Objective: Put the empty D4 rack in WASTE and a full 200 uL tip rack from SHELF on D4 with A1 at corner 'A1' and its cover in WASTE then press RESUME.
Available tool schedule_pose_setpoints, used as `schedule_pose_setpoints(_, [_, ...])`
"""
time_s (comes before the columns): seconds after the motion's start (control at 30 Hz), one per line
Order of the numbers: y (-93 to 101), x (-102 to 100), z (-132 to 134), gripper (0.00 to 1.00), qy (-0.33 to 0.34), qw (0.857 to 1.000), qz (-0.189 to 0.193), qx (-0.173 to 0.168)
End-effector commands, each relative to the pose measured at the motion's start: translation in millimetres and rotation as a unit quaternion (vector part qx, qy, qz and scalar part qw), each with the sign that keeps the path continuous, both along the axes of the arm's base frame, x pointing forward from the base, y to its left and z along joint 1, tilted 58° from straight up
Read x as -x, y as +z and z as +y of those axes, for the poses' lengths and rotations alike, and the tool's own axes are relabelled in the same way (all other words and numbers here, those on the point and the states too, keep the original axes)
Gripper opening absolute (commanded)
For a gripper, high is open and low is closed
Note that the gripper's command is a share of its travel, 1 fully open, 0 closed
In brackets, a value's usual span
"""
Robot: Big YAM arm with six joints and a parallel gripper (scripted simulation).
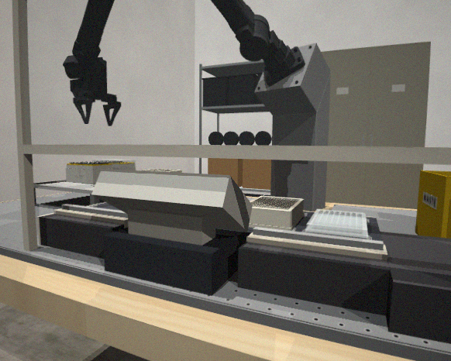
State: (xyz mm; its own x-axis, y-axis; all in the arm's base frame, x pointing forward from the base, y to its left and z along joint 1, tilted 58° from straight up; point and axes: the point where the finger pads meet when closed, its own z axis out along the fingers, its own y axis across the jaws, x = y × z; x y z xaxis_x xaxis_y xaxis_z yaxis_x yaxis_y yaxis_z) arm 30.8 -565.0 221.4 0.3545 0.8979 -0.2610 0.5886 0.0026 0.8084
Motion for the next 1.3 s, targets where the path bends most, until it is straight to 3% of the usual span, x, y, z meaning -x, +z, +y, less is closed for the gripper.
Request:
schedule_pose_setpoints(0.0, [13.9,22,-22,1.00,-0.008,1.000,0.006,0.016])
schedule_pose_setpoints(0.2, [21.5,32,-45,1.00,-0.008,1.000,0.007,0.016])
schedule_pose_setpoints(0.27, [21.5,21,-44,1.00,0.001,1.000,0.007,0.016])
schedule_pose_setpoints(0.3, [41.3,18,-40,1.00,0.003,0.999,0.010,0.033])
schedule_pose_setpoints(0.43, [34.6,18,-36,1.00,0.003,1.000,0.009,0.026])
schedule_pose_setpoints(0.47, [24.8,19,-40,1.00,-0.001,1.000,0.006,0.018])
schedule_pose_setpoints(0.67, [24.8,19,-40,1.00,-0.001,1.000,0.006,0.018])
schedule_pose_setpoints(0.7, [13.2,8,-43,1.00,0.010,1.000,0.007,0.016])
schedule_pose_setpoints(0.8, [4.7,2,-42,1.00,0.006,1.000,0.003,0.003])
schedule_pose_setpoints(1.0, [2.2,-3,-44,1.00,0.006,1.000,0.003,0.003])
schedule_pose_setpoints(1.03, [11.9,5,-44,1.00,-0.002,1.000,0.004,0.012])
schedule_pose_setpoints(1.13, [-2.0,-8,-48,1.00,0.006,1.000,0.003,0.003])
schedule_pose_setpoints(1.27, [-6.7,-13,-50,1.00,0.006,1.000,0.002,0.002])
